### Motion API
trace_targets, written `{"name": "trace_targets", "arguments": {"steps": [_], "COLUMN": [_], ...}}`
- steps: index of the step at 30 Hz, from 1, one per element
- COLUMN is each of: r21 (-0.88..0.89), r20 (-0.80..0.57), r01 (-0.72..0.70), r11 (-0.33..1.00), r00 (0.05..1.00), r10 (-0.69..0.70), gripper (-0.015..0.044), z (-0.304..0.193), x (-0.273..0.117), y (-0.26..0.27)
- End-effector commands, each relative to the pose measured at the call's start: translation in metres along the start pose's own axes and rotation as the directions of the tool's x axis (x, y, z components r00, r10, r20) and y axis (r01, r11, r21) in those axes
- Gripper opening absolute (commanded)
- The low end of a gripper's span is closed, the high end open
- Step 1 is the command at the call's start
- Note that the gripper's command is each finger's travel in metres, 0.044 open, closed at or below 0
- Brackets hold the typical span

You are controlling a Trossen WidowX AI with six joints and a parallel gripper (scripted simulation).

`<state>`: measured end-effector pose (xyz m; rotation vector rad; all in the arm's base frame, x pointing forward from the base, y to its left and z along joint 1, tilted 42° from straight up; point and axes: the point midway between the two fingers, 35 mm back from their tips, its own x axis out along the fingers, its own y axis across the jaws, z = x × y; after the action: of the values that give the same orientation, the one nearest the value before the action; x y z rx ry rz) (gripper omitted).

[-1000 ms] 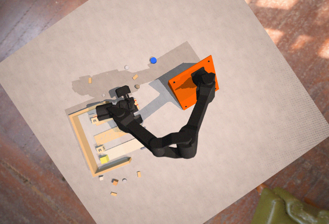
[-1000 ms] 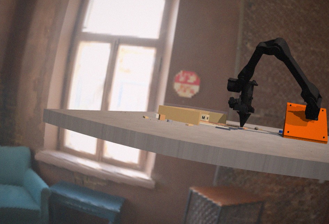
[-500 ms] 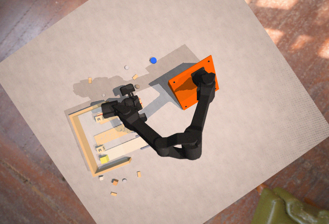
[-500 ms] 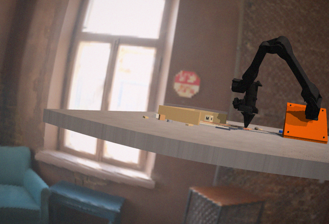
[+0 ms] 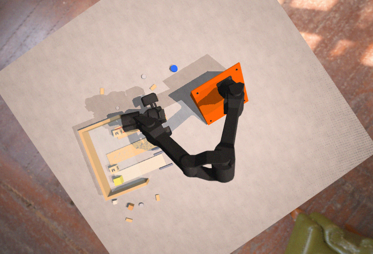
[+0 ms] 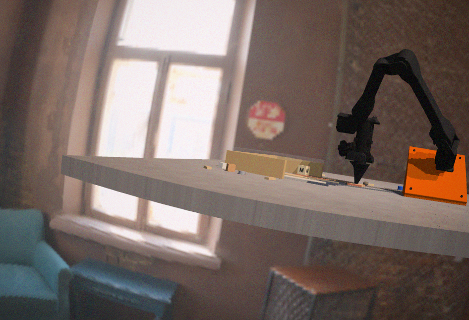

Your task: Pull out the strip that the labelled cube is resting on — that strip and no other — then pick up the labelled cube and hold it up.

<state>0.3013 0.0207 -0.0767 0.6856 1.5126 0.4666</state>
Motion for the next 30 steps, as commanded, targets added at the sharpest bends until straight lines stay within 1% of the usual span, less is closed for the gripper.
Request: {"name": "trace_targets", "arguments": {"steps": [1, 30], "r21": [0.002, 0.004], "r20": [-0.019, -0.021], "r01": [0.001, 0.001], "r11": [1.000, 1.000], "r00": [1.000, 1.000], "r10": [-0.001, -0.001], "gripper": [0.0000, 0.0000], "z": [-0.011, -0.055], "x": [0.004, 0.003], "y": [0.000, 0.000]}}
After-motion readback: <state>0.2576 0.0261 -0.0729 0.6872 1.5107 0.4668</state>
